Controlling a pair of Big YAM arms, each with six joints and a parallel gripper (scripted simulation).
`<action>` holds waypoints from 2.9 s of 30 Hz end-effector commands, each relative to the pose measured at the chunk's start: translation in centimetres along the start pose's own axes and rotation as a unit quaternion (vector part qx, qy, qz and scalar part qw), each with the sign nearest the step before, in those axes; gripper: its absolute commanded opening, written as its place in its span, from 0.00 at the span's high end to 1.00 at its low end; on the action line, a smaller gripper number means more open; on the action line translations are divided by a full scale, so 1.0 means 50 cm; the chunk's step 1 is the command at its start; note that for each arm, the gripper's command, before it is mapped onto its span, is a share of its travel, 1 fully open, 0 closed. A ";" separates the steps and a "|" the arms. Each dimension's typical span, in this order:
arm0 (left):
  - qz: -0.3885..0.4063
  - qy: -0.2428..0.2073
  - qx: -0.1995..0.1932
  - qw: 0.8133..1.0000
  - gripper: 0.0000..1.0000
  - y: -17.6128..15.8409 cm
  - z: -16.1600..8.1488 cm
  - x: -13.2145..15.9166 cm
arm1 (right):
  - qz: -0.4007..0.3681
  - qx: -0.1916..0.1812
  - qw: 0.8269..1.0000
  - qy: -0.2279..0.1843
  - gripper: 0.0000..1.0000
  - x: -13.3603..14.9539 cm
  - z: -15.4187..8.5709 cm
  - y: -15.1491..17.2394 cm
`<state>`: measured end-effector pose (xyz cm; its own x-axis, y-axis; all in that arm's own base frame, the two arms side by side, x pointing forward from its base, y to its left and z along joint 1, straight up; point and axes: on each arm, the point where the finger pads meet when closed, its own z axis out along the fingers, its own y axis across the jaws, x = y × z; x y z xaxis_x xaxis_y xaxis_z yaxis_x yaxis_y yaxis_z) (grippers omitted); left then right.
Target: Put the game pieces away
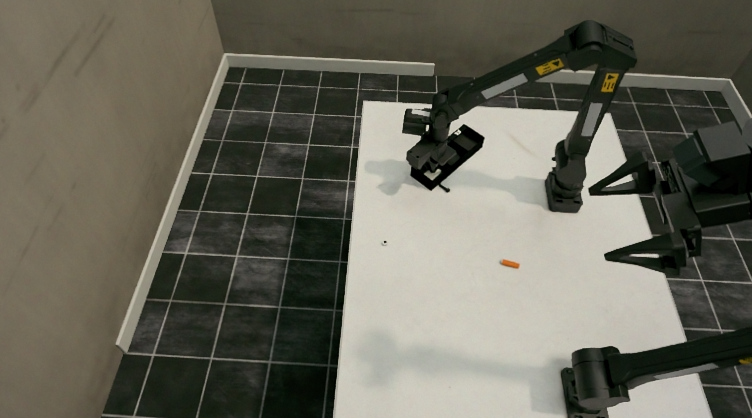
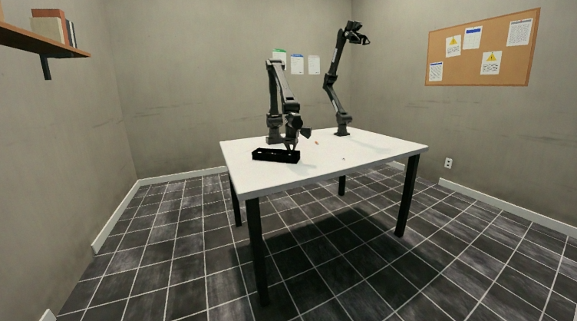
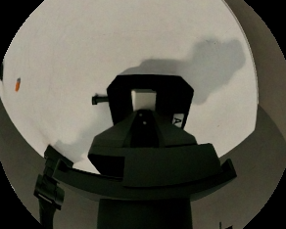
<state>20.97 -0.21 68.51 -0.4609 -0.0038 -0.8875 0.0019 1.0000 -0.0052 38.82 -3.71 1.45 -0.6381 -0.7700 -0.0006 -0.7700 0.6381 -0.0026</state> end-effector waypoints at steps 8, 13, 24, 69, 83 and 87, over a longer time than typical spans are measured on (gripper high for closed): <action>0.002 -0.015 -0.002 1.000 0.00 0.003 -0.033 -0.012 | 0.000 0.011 1.000 -0.008 0.70 -0.010 -0.015 -0.017; 0.002 -0.015 -0.002 1.000 0.00 0.003 -0.033 -0.012 | 0.001 0.008 1.000 -0.007 0.70 0.006 -0.008 -0.005; 0.002 -0.015 -0.002 1.000 0.00 0.003 -0.033 -0.012 | 0.001 0.005 1.000 -0.005 0.70 0.007 -0.021 -0.003; 0.002 -0.015 -0.002 1.000 0.00 0.003 -0.033 -0.012 | 0.001 0.026 0.999 -0.019 0.00 -0.017 -0.224 -0.033; 0.002 -0.015 -0.002 1.000 0.00 0.003 -0.033 -0.012 | 0.001 0.027 0.999 -0.019 0.00 -0.014 -0.324 -0.028; 0.002 -0.015 -0.002 1.000 0.00 0.003 -0.033 -0.012 | 0.001 0.027 0.999 -0.020 0.00 -0.013 -0.357 -0.027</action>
<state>20.97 -0.21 68.51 -0.4609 -0.0038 -0.8875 0.0019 1.0000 -0.0052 38.17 -3.67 15.22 -0.6379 -0.7701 0.0053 -0.7701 0.6379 0.0061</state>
